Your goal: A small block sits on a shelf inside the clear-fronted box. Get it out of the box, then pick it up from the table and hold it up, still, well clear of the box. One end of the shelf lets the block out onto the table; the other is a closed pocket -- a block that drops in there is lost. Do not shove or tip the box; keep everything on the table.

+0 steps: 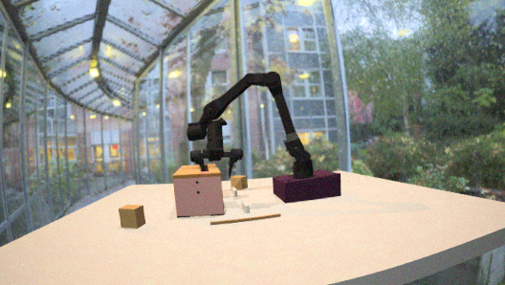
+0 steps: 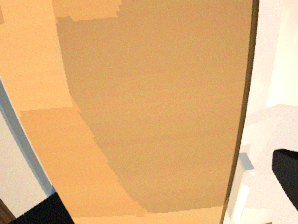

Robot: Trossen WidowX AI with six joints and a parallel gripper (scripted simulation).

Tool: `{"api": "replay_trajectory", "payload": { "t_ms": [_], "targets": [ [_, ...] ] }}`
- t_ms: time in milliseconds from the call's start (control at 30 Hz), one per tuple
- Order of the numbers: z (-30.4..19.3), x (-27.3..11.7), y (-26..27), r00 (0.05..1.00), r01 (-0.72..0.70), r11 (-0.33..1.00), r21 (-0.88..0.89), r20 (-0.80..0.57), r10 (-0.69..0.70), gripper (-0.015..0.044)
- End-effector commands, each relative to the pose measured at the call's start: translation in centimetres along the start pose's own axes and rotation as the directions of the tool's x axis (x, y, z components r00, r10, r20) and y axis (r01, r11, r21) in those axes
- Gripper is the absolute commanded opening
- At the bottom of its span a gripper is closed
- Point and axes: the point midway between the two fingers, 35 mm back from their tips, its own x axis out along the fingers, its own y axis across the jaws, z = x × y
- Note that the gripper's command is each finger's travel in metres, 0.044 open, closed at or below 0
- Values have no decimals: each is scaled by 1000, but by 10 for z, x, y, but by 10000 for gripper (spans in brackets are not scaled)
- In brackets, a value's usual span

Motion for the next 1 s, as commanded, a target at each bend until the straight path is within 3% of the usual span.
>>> {"api": "replay_trajectory", "payload": {
  "t_ms": [0,967],
  "targets": [
    [-12,6,-2,1000,6,1000,3,-9,-6,400],
    [-89,31,-2,1000,6,1000,3,-18,-6,400]
  ]
}}
